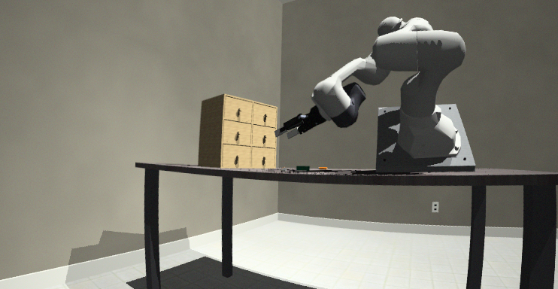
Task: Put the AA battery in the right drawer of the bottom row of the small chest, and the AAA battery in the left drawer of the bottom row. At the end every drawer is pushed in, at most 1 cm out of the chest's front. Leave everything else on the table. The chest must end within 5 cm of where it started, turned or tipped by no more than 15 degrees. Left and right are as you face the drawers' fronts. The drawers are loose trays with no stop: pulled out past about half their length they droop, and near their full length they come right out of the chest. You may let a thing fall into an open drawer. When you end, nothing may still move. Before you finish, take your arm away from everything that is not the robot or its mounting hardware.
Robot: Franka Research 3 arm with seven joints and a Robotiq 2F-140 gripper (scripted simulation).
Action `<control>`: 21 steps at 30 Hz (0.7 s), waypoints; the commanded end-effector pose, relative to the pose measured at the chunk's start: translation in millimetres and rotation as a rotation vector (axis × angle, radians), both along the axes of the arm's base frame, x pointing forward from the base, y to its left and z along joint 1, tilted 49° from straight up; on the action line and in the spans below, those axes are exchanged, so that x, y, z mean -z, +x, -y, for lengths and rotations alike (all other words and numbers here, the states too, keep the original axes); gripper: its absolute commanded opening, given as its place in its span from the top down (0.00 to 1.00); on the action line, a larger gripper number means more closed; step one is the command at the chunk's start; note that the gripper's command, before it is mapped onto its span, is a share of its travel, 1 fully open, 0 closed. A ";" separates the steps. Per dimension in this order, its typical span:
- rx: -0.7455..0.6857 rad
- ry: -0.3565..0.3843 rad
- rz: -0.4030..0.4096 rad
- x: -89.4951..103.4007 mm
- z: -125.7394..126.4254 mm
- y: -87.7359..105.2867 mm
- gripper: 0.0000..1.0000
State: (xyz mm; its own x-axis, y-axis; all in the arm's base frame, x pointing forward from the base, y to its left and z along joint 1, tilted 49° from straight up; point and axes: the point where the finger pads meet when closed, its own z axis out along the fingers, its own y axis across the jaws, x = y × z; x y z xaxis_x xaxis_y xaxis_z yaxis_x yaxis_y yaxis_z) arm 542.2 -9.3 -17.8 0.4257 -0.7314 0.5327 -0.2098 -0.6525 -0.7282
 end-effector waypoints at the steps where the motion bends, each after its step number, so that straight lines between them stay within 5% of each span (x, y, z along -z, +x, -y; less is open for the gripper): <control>1: 0.002 -0.012 0.004 0.1 2.2 0.5 0.80; 21: 0.002 -0.012 0.004 12.7 -9.0 8.8 0.80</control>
